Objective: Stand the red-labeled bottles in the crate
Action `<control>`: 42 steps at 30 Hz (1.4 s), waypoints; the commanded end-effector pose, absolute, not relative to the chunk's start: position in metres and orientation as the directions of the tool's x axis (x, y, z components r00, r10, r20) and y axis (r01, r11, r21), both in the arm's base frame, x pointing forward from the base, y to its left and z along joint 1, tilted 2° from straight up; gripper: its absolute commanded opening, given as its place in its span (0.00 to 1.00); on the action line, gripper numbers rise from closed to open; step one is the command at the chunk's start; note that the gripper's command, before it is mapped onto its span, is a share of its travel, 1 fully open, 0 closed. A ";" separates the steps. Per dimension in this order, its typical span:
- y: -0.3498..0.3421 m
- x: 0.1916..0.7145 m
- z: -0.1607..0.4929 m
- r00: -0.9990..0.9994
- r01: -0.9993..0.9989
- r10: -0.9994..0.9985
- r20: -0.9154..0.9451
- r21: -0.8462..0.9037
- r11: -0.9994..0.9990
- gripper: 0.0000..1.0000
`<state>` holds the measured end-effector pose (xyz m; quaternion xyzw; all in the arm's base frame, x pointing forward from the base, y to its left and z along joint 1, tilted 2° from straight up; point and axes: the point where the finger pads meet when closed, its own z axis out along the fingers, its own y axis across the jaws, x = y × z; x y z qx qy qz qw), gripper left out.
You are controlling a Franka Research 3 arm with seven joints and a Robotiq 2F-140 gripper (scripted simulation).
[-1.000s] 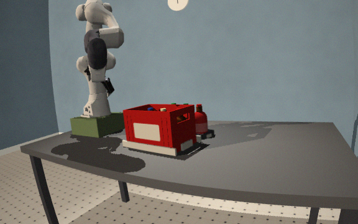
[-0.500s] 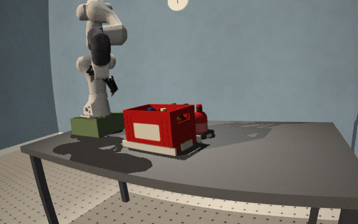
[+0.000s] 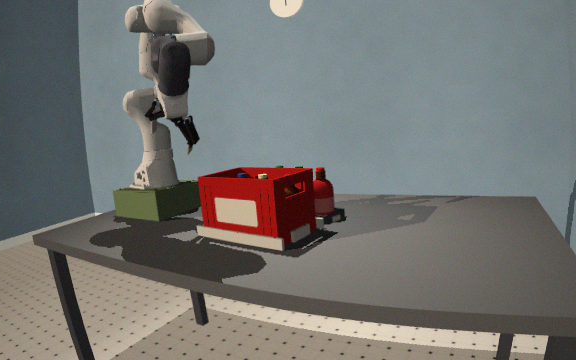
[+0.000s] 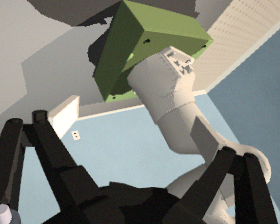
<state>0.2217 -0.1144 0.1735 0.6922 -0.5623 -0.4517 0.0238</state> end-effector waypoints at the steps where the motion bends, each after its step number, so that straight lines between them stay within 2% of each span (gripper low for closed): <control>1: -0.115 0.224 0.172 -0.034 -0.762 -0.797 -0.603 0.532 -0.370 1.00; 3: -0.115 0.224 0.172 -0.034 -0.762 -0.797 -0.603 0.532 -0.370 1.00; 4: -0.118 0.275 0.167 0.114 -0.801 -0.824 -0.555 0.439 -0.406 1.00; 28: -0.118 0.275 0.167 0.114 -0.801 -0.824 -0.555 0.439 -0.406 1.00; 29: -0.121 0.323 0.162 0.247 -0.823 -0.836 -0.490 0.350 -0.448 1.00; 42: -0.121 0.323 0.162 0.247 -0.823 -0.836 -0.490 0.350 -0.448 1.00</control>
